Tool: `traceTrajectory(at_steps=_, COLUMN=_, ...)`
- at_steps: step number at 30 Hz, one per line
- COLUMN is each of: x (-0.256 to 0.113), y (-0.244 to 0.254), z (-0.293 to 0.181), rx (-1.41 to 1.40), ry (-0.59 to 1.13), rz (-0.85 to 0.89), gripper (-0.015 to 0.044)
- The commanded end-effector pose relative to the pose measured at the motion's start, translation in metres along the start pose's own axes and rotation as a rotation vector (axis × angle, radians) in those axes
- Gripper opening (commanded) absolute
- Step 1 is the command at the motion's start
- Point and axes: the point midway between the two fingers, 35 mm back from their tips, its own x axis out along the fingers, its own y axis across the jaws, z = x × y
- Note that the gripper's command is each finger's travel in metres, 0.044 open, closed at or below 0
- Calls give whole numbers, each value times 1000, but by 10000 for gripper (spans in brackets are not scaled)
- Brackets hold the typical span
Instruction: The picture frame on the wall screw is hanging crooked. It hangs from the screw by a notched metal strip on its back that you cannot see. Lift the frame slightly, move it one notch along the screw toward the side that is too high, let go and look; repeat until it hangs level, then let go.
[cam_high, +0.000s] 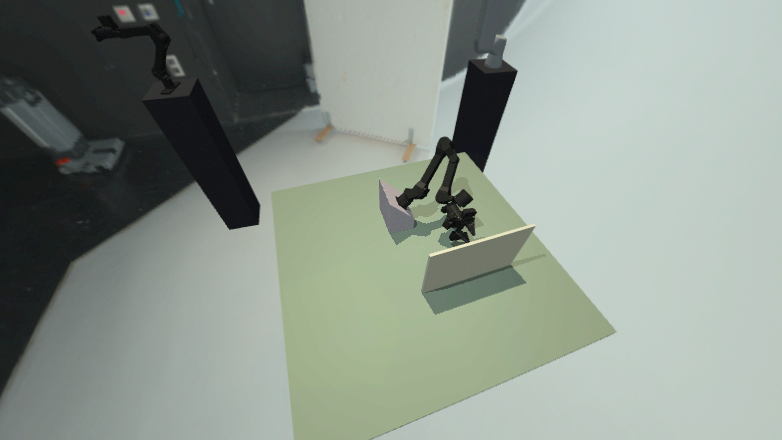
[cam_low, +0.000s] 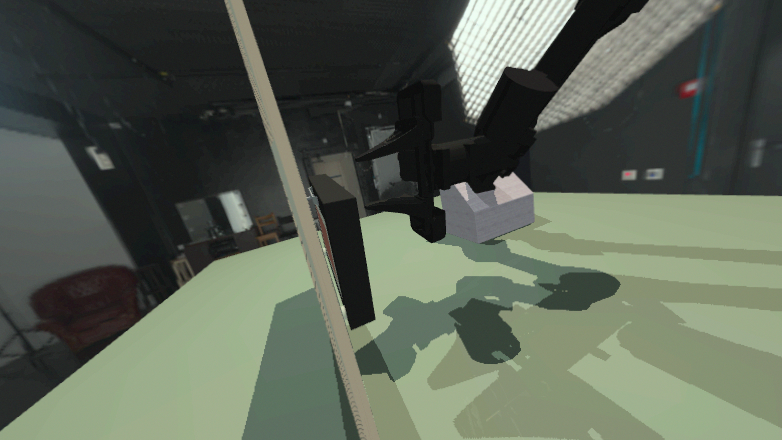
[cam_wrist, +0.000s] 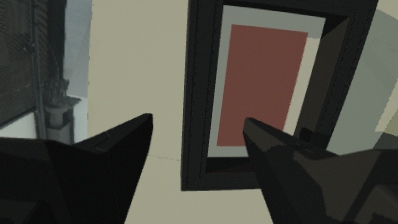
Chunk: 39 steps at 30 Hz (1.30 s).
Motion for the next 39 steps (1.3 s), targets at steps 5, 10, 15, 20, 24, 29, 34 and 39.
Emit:
traceTrajectory(at_steps=5, x=4, y=0, z=0, rx=5, ry=6, rz=0, gripper=260)
traceTrajectory(at_steps=10, x=4, y=0, z=0, rx=5, ry=6, rz=0, gripper=260)
traceTrajectory(at_steps=15, x=4, y=0, z=0, rx=5, ry=6, rz=0, gripper=260)
traceTrajectory(at_steps=20, x=10, y=0, z=-1, rx=5, ry=6, rz=0, gripper=260)
traceTrajectory(at_steps=24, x=17, y=0, z=-1, rx=5, ry=6, rz=0, gripper=260)
traceTrajectory(at_steps=29, x=25, y=1, z=-2, rx=5, ry=6, rz=1, gripper=260)
traceTrajectory(at_steps=34, x=33, y=1, z=-2, rx=4, ry=7, rz=1, gripper=260)
traceTrajectory(at_steps=39, x=41, y=0, z=-1, rx=4, ry=7, rz=1, gripper=260)
